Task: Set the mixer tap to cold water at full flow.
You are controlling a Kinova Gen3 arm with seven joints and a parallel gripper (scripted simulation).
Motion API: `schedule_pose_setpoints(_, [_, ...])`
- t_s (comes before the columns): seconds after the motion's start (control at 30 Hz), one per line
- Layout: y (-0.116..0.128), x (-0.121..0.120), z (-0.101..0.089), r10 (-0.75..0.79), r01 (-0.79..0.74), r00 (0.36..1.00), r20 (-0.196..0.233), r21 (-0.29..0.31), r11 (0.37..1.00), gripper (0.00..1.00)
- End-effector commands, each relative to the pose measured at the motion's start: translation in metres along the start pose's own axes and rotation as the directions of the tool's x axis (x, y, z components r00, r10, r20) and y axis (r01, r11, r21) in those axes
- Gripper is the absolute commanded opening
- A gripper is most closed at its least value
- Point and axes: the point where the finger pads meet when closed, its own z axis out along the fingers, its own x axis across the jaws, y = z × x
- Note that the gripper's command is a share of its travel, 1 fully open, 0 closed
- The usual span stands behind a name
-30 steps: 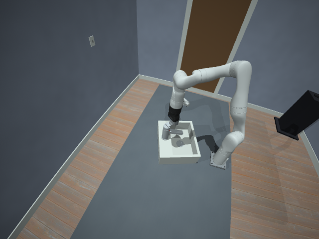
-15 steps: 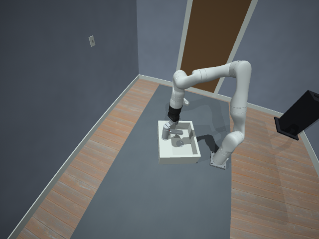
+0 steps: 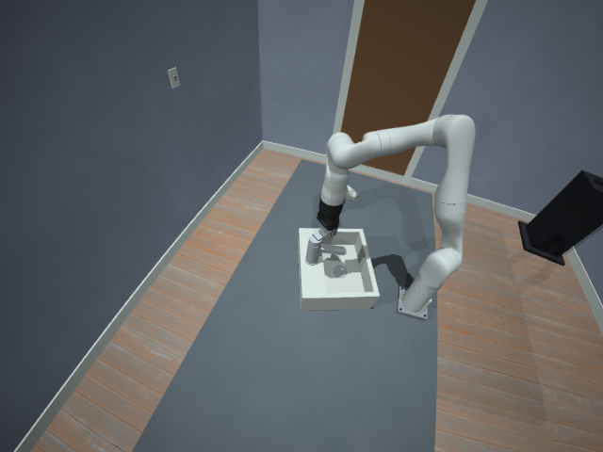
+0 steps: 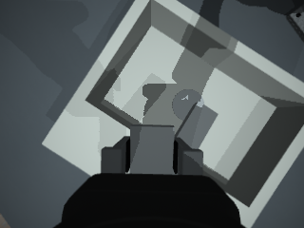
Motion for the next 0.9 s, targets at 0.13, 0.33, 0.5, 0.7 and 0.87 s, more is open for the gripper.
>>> schedule_pose_setpoints(0.13, [0.0002, -0.0001, -0.0006, -0.001, 0.001, 1.0, 0.001, -0.001, 1.0, 0.0])
schedule_pose_setpoints(0.33, [0.0002, -0.0001, -0.0006, -0.001, 0.001, 1.0, 0.001, -0.001, 1.0, 0.0])
schedule_pose_setpoints(0.5, [0.0002, -0.0001, -0.0006, -0.001, 0.001, 1.0, 0.001, -0.001, 1.0, 0.0])
schedule_pose_setpoints(0.7, [0.0002, -0.0001, -0.0006, -0.001, 0.001, 1.0, 0.001, -0.001, 1.0, 0.0])
schedule_pose_setpoints(0.87, [0.0003, -0.0026, -0.0006, -0.038, 0.038, 0.999, 0.001, 0.0, 0.999, 0.0])
